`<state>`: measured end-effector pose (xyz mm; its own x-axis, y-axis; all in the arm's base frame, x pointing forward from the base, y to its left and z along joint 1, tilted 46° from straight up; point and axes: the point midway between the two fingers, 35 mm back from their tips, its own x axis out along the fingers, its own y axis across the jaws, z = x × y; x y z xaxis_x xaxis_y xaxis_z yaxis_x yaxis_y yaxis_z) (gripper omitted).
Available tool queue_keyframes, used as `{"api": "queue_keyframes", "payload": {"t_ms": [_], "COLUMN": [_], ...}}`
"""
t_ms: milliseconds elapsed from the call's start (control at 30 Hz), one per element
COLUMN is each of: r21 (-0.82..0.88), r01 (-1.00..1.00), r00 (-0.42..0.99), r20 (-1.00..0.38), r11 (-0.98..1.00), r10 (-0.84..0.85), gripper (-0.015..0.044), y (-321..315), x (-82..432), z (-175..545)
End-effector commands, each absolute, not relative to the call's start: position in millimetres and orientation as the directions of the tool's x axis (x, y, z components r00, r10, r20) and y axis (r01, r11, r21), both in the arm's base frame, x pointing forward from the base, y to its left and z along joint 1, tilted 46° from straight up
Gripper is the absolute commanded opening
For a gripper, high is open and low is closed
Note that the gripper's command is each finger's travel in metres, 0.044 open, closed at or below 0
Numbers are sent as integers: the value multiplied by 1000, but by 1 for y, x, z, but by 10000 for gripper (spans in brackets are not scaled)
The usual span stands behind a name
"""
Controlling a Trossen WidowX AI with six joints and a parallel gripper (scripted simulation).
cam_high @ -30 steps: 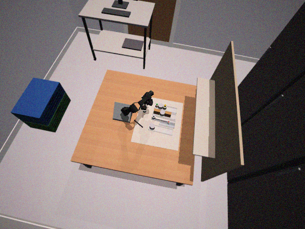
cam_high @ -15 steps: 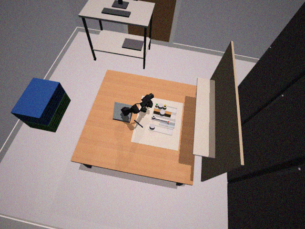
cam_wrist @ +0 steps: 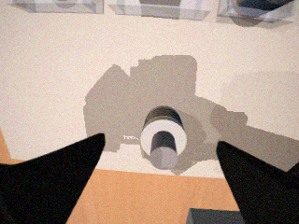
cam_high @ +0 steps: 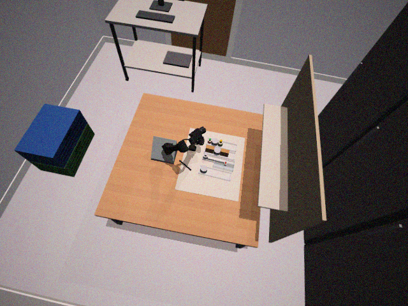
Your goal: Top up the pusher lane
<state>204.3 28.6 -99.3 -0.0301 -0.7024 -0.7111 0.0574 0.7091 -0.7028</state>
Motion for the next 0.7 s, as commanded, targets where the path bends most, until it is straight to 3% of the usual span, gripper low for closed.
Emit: {"api": "queue_keyframes", "payload": {"t_ms": [0, 400, 667], "r21": [-711, -712, -712], "r01": [45, 45, 45], "r00": [-40, -40, -40], "r20": [-703, -702, -702], "r11": [702, 700, 700], "r10": [-710, -711, -711], "gripper": [440, 440, 230], "y": [20, 8, 8], "x": [200, 199, 199], "z": [-105, -116, -116]}}
